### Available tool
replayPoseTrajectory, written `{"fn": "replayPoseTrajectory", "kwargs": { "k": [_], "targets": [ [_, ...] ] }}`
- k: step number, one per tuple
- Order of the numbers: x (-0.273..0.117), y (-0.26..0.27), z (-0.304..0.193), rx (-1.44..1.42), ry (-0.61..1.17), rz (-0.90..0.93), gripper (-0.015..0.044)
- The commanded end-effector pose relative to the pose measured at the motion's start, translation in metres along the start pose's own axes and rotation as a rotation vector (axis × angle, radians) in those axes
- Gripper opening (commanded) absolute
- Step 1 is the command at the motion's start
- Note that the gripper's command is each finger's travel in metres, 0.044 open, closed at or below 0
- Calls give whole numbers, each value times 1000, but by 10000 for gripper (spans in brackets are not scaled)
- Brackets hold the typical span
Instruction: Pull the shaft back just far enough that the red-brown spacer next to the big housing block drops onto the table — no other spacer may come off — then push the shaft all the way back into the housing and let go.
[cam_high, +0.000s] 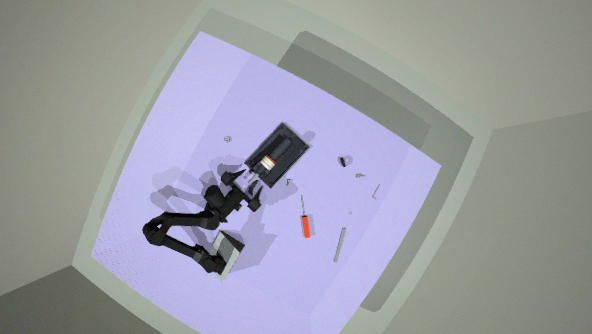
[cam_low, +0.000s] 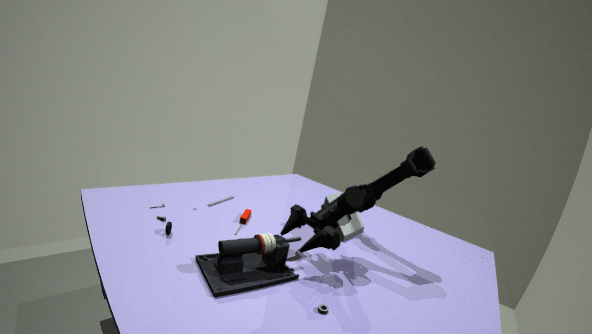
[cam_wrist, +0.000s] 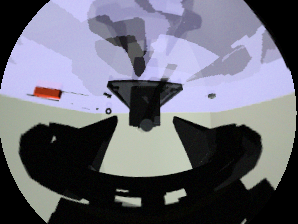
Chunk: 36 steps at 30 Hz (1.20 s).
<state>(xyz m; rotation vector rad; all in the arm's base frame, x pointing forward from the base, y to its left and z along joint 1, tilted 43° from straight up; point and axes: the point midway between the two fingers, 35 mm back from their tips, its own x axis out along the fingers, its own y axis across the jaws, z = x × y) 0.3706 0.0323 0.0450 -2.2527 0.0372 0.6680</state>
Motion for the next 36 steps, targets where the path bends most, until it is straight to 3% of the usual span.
{"fn": "replayPoseTrajectory", "kwargs": {
  "k": [1,36],
  "targets": [
    [1,1,0,4,1,3,440],
    [18,1,0,4,2,3,440]
  ]
}}
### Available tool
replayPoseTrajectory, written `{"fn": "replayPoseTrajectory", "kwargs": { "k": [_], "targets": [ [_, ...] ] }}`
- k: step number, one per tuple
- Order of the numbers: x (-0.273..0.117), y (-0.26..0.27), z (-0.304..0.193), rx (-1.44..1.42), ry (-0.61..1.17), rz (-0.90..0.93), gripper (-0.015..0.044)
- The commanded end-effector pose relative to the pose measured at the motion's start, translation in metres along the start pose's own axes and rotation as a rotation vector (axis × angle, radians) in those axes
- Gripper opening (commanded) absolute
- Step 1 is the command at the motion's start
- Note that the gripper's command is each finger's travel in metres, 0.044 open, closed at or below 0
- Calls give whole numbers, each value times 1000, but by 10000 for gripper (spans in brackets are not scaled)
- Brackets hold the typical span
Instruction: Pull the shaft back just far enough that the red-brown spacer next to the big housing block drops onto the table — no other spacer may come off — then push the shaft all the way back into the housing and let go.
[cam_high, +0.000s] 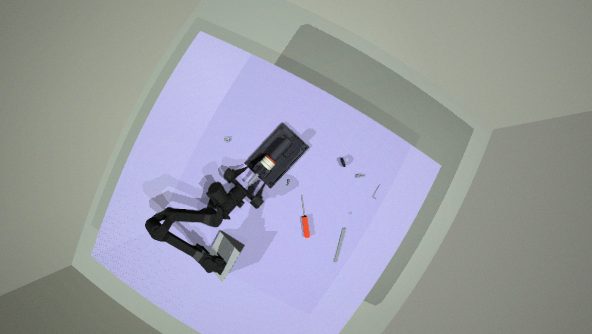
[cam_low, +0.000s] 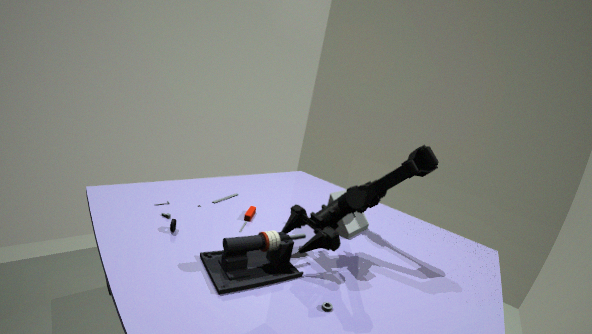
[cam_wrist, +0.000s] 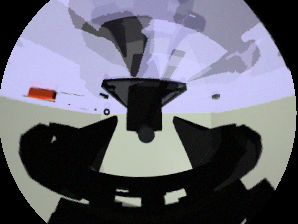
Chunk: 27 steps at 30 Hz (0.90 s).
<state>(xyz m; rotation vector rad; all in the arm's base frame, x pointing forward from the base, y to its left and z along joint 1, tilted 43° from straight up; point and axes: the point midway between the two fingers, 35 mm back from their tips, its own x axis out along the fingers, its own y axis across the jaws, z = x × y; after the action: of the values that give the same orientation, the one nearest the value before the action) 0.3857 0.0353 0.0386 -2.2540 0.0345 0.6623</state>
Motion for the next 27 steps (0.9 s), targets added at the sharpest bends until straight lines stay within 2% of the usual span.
{"fn": "replayPoseTrajectory", "kwargs": {
  "k": [1,10,25,27],
  "targets": [
    [2,2,1,5,-2,6,440],
    [2,2,1,5,-2,6,440],
    [1,1,1,1,-3,3,46],
    [1,1,1,1,-3,3,33]
  ]
}}
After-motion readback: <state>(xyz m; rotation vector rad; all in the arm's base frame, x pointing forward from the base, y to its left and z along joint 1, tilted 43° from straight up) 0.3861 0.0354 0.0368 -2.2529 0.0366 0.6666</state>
